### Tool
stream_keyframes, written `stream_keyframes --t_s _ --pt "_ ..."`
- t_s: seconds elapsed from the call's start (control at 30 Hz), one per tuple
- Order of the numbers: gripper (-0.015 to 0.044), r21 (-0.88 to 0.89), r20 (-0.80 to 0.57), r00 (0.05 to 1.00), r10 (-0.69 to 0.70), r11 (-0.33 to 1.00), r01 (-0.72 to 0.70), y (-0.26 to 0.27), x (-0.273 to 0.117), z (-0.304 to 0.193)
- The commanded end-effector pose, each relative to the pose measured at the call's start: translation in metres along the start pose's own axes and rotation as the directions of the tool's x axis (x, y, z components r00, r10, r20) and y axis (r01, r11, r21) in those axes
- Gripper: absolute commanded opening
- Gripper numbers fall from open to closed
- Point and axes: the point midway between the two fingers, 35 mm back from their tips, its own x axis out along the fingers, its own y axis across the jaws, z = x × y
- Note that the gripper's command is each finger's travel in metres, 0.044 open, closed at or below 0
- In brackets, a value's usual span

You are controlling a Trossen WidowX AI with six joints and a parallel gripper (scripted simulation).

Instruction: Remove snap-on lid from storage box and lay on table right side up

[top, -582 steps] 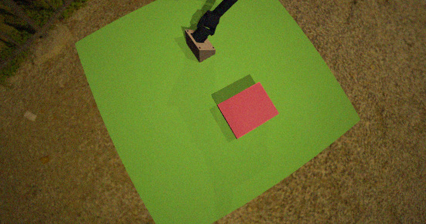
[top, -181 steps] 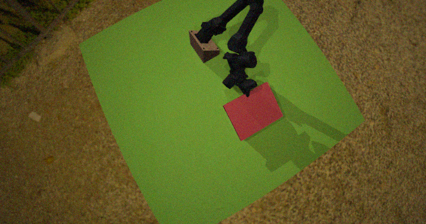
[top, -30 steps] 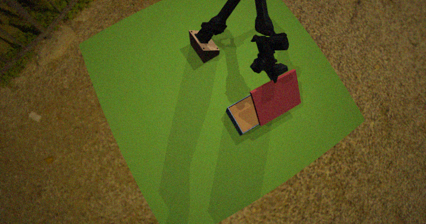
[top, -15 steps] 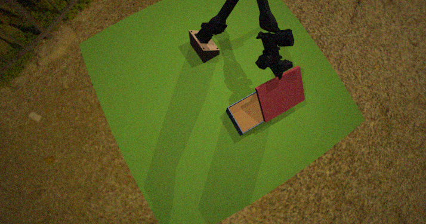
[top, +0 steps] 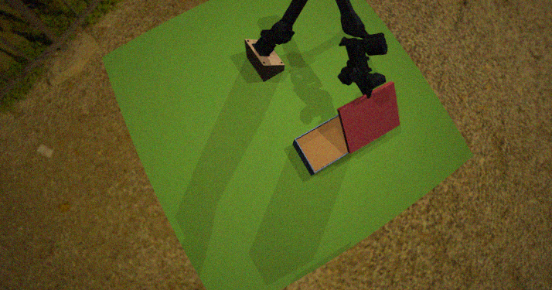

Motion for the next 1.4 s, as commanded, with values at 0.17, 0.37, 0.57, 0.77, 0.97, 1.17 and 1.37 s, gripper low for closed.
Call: stream_keyframes --t_s 0.17,0.37,0.57,0.77,0.97,1.17,1.37 --pt "0.0 -0.009 -0.007 1.0 0.025 1.0 -0.025 0.005 -0.007 -0.024" --pt "0.0 -0.008 -0.008 1.0 0.025 1.0 -0.025 0.004 -0.008 -0.036" --pt "0.0 -0.008 -0.009 1.0 0.026 1.0 -0.026 0.003 -0.01 -0.048" --pt "0.0 -0.008 -0.01 1.0 0.026 1.0 -0.026 0.002 -0.011 -0.06" --pt "0.0 -0.007 -0.01 1.0 0.026 1.0 -0.026 0.0 -0.013 -0.072" --pt "0.0 -0.007 -0.011 1.0 0.027 1.0 -0.027 -0.001 -0.014 -0.084" --pt "0.0 -0.006 -0.012 1.0 0.027 1.0 -0.027 -0.002 -0.016 -0.096"
